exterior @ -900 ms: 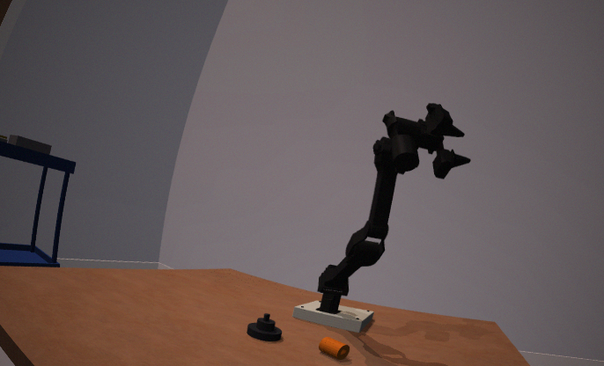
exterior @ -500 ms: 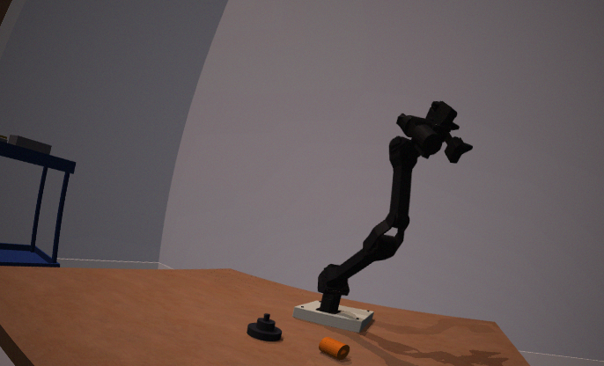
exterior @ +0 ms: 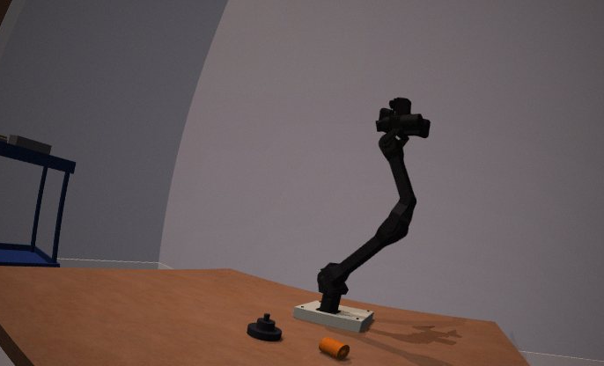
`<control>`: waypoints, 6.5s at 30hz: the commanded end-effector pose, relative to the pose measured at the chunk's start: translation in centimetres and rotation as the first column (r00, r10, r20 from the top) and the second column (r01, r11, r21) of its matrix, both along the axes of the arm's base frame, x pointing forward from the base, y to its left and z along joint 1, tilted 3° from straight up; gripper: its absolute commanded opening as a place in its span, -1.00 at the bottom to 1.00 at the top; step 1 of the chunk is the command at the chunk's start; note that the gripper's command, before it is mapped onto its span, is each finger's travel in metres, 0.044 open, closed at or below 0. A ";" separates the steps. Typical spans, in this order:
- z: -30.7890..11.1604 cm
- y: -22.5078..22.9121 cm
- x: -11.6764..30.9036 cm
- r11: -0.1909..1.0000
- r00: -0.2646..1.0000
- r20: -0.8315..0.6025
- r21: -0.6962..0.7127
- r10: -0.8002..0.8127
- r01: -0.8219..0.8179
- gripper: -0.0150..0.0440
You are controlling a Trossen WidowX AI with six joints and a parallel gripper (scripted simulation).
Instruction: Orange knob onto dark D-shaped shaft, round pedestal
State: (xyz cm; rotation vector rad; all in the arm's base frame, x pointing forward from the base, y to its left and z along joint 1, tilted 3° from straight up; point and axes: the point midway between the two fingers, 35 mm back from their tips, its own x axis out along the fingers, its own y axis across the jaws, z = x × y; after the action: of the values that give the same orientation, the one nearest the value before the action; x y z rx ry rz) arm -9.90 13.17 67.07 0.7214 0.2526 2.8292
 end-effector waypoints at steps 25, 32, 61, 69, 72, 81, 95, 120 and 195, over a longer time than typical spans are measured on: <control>-12.3 -43.7 23.1 -0.126 0.251 0.277 0.863 0.927 -0.489 1.00; -20.8 -42.2 35.6 -0.458 -0.003 0.471 0.856 0.882 -0.242 1.00; -58.0 -1.7 44.2 -0.409 0.360 0.817 -0.170 0.451 0.897 1.00; -59.9 0.5 41.5 -0.366 0.432 0.755 -0.271 0.494 0.891 1.00; -61.6 0.5 41.5 -0.366 0.432 0.755 -0.271 0.494 0.891 1.00; -62.7 0.5 41.5 -0.366 0.432 0.755 -0.271 0.494 0.891 1.00; -65.0 0.5 41.5 -0.366 0.432 0.754 -0.271 0.494 0.891 1.00; -66.7 0.5 41.4 -0.366 0.432 0.754 -0.271 0.494 0.890 0.32; -65.1 -4.7 39.0 -0.201 0.051 0.960 -0.109 -0.275 0.973 0.12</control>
State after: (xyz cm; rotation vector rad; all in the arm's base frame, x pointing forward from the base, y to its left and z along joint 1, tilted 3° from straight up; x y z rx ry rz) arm 29.26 8.73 2.02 -0.4692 0.7744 1.0438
